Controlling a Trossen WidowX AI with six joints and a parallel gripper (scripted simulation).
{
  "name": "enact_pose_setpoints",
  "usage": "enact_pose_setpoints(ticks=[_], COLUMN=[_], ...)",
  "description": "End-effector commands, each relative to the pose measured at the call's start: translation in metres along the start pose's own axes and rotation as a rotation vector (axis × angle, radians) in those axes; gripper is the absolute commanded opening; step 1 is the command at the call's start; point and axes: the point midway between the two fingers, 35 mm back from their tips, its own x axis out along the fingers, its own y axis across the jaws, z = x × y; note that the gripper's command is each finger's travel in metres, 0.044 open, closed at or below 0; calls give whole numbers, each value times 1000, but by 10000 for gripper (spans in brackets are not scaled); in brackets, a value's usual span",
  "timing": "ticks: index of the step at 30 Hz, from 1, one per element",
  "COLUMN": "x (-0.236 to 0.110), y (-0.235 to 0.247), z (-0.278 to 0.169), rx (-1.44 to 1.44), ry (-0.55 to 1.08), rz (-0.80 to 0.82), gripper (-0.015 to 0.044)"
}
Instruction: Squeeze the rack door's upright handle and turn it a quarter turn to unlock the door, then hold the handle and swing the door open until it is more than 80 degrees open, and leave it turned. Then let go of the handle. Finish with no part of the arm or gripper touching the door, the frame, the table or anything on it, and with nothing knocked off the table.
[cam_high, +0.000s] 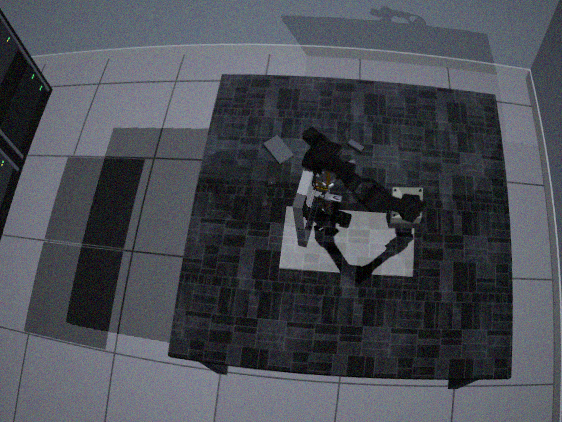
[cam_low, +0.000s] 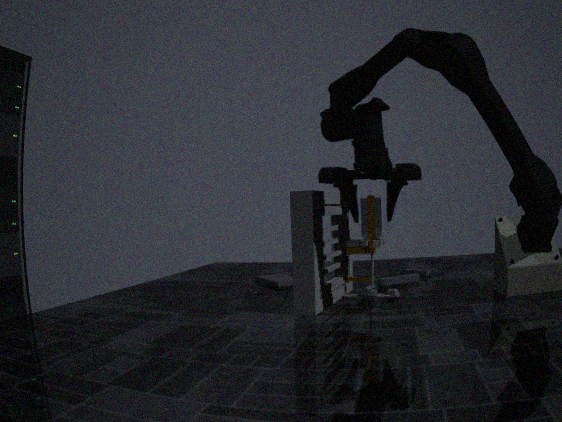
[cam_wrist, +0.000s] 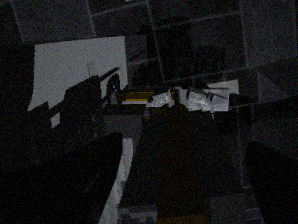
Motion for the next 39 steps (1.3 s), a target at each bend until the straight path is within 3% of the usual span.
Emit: enact_pose_setpoints(ticks=[1, 39], x=[2, 2], y=[2, 1], z=[-4, -3], rx=[-199, -2080], ry=[4, 4], rz=[-1, 0], gripper=[299, 299])
